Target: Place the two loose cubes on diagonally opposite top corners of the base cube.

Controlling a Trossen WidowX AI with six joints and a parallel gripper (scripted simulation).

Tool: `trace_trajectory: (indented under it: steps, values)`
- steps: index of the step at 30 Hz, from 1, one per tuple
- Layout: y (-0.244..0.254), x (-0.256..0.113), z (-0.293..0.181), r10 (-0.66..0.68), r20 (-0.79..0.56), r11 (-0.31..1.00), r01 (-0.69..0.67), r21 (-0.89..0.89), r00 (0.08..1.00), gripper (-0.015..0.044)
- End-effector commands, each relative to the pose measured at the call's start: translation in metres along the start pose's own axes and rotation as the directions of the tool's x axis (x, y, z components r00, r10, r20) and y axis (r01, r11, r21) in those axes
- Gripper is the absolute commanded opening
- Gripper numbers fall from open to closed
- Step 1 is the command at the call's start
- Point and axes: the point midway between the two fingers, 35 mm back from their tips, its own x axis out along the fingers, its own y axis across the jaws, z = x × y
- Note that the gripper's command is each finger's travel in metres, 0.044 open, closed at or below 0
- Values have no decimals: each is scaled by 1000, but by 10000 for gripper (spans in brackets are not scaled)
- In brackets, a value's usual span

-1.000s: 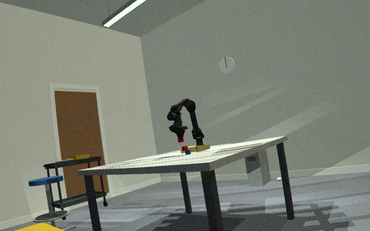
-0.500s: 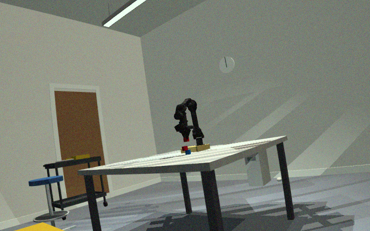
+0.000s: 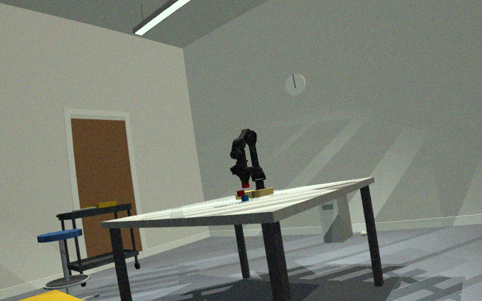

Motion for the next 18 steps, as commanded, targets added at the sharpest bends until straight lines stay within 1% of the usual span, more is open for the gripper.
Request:
trace_trajectory:
  steps: [1,10,18]
  values:
    - [-1,11,-3,-4,-10,1000,4,3,1000,105]
    - [-1,12,-3,-4,-10,1000,4,3,1000,105]
    - [0,30,-2,-4,-10,1000,4,3,1000,105]
